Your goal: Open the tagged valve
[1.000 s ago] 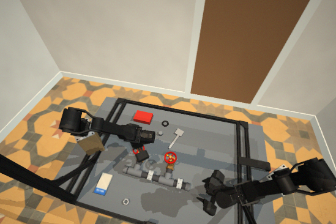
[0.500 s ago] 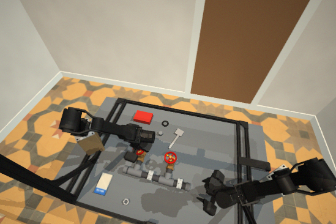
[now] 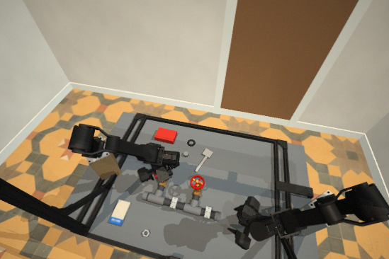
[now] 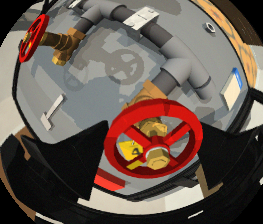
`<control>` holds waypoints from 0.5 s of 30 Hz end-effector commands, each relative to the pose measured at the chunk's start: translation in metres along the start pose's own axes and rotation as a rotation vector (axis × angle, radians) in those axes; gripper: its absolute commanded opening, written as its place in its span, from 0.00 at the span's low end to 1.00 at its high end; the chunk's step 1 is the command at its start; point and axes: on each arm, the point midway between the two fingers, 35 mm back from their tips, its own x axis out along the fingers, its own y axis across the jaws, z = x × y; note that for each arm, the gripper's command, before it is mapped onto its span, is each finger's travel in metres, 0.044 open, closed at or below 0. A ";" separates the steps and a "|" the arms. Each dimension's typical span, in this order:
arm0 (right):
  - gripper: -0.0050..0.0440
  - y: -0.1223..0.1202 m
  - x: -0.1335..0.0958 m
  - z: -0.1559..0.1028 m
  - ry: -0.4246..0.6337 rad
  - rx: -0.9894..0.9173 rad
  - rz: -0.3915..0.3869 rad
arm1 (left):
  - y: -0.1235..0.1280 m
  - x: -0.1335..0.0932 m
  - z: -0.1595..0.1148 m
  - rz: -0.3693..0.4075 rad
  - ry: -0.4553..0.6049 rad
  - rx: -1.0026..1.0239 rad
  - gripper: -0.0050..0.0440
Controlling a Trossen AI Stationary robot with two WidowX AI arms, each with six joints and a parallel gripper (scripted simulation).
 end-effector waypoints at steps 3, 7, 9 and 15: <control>0.92 0.000 0.000 0.000 0.000 0.000 0.000 | 0.000 0.000 0.000 -0.001 0.000 0.058 0.92; 0.92 0.000 0.000 0.000 0.000 0.000 0.000 | 0.000 0.000 0.000 0.000 0.000 0.036 0.72; 0.92 0.000 0.000 0.000 0.000 0.000 0.000 | 0.000 0.000 0.000 0.000 0.000 0.036 0.62; 0.92 0.000 0.000 0.000 0.000 0.000 0.000 | 0.000 0.000 0.000 0.000 0.000 0.036 0.53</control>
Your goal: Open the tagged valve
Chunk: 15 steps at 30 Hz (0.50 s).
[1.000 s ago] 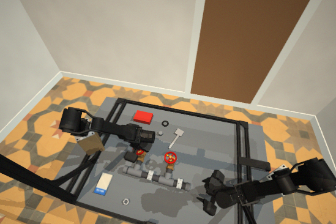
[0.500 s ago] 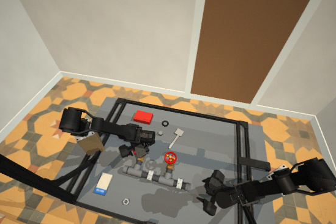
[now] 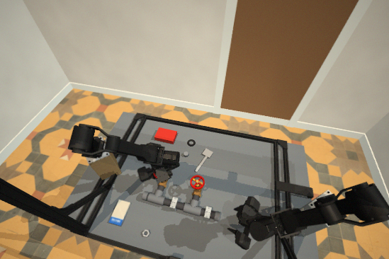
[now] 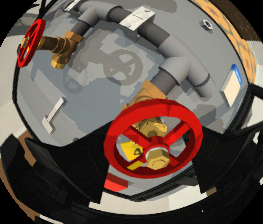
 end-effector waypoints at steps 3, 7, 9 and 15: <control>0.92 0.000 0.000 0.000 0.000 0.000 0.000 | 0.000 0.000 0.000 0.001 0.001 -0.002 0.38; 0.92 0.000 0.000 0.000 0.000 0.000 0.000 | 0.000 0.000 0.000 0.001 0.001 -0.002 0.18; 0.92 0.000 0.000 0.000 0.000 0.000 0.000 | 0.000 0.000 0.000 0.001 0.001 -0.002 0.10; 0.92 0.000 0.000 0.000 0.000 0.000 0.000 | 0.000 0.000 0.000 0.001 0.001 -0.002 0.10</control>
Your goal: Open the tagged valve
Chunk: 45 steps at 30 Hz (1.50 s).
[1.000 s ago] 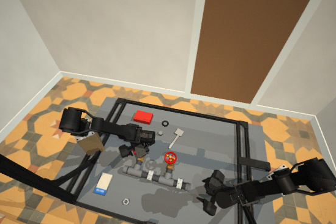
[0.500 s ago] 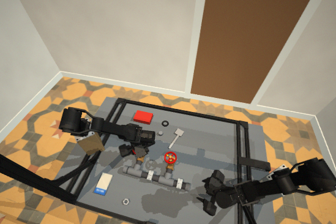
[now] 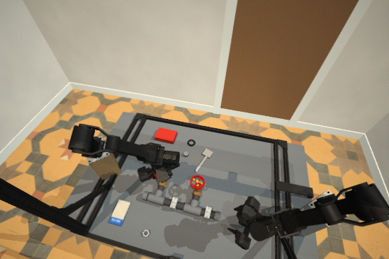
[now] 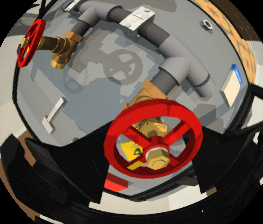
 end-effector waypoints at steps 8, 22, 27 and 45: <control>0.92 0.000 0.000 0.000 0.000 0.000 0.000 | 0.000 0.000 0.000 0.001 -0.001 -0.487 0.10; 0.92 0.000 0.000 0.000 0.000 0.000 0.000 | 0.000 0.000 0.000 0.002 -0.002 -1.256 0.10; 0.92 0.000 0.000 0.000 0.000 0.000 0.000 | 0.000 0.000 0.000 0.002 -0.002 -1.552 0.10; 0.92 0.000 0.000 0.000 0.000 0.000 0.000 | 0.000 0.000 0.000 0.001 -0.002 -1.671 0.64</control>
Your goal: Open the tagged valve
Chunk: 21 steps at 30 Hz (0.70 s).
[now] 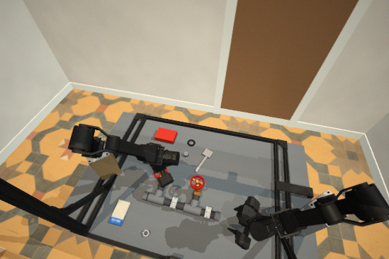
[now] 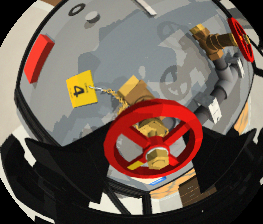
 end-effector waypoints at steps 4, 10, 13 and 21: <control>0.92 0.000 0.000 0.000 0.000 0.000 0.000 | 0.000 0.000 0.000 0.000 0.000 0.003 0.84; 0.92 0.000 0.000 0.000 0.000 0.000 0.000 | 0.000 0.000 0.000 0.000 0.000 0.003 0.92; 0.92 0.000 0.000 0.000 0.000 0.000 0.000 | 0.000 0.000 0.000 0.000 0.000 0.068 0.92; 0.92 0.000 0.000 0.000 0.000 0.000 0.000 | 0.000 0.000 0.000 0.000 0.001 0.614 0.92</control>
